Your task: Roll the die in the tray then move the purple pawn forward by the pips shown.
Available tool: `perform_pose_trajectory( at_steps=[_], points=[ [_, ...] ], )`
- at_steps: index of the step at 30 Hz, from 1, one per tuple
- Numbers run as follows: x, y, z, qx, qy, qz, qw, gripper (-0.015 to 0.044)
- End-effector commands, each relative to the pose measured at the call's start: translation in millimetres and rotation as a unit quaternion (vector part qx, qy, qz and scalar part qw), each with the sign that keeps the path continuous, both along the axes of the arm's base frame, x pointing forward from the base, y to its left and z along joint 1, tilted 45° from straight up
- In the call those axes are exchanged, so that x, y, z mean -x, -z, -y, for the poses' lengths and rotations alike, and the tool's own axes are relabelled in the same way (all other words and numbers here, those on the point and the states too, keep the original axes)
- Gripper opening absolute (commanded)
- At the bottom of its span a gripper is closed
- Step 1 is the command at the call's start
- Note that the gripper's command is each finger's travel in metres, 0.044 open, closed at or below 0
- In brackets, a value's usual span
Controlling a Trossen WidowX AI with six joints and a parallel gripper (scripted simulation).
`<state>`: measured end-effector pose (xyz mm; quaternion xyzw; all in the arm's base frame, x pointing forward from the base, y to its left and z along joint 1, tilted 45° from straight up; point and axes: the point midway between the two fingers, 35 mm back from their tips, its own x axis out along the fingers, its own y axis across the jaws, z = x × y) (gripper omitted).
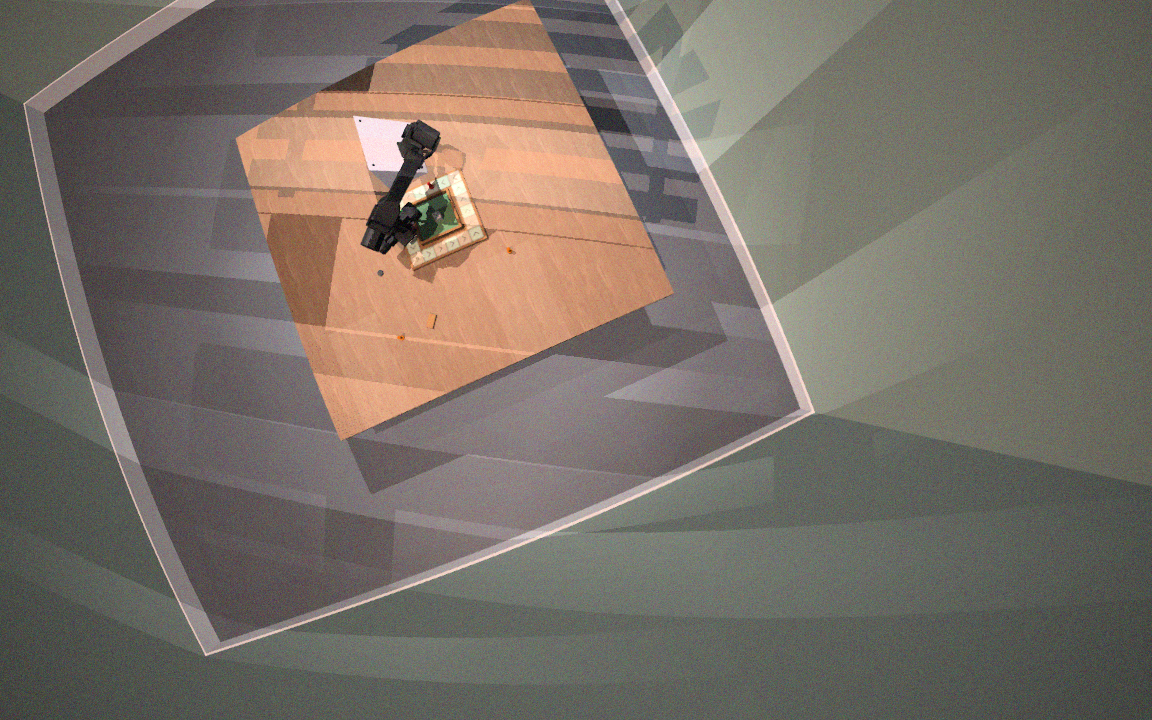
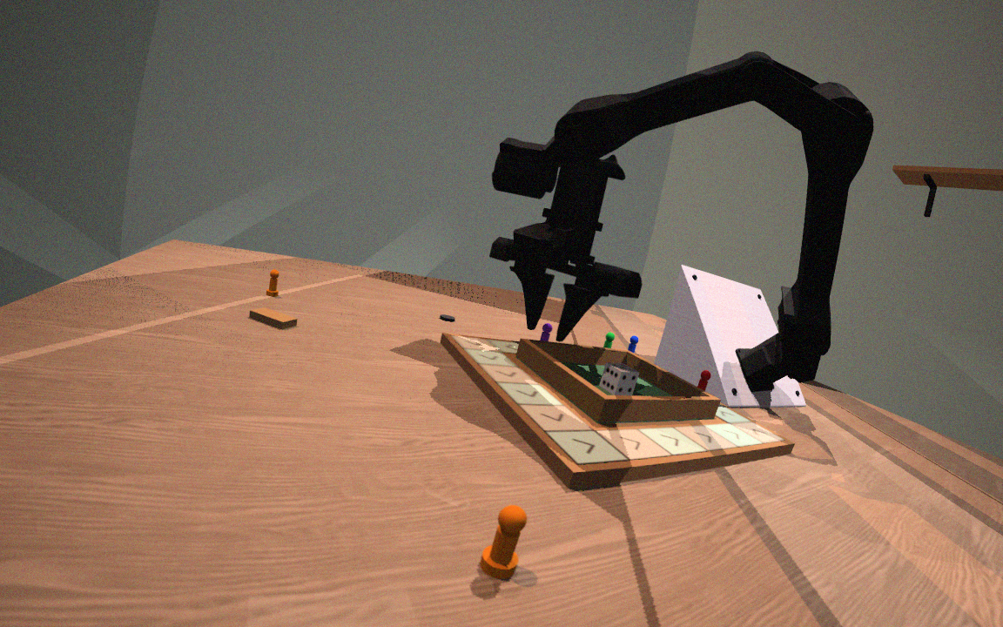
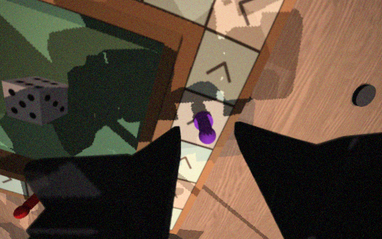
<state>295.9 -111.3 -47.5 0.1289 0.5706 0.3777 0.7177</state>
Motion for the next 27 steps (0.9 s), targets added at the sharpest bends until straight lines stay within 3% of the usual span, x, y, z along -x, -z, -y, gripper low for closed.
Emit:
perform_pose_trajectory(
  at_steps=[1, 4, 10, 17, 27],
  points=[
    [0, 5, -6, -0.003, 0.002, 0.000, 1.000, 0.0200],
    [0, 7, -8, -0.003, 0.002, 0.000, 1.000, 0.0200],
    [0, 7, -8, -0.003, 0.002, 0.000, 1.000, 0.0043],
    [0, 7, -8, -0.003, 0.002, 0.000, 1.000, 0.0000],
    [-3, -17, 21, -0.001, 0.003, -0.001, 1.000, 0.0000]
  ],
)
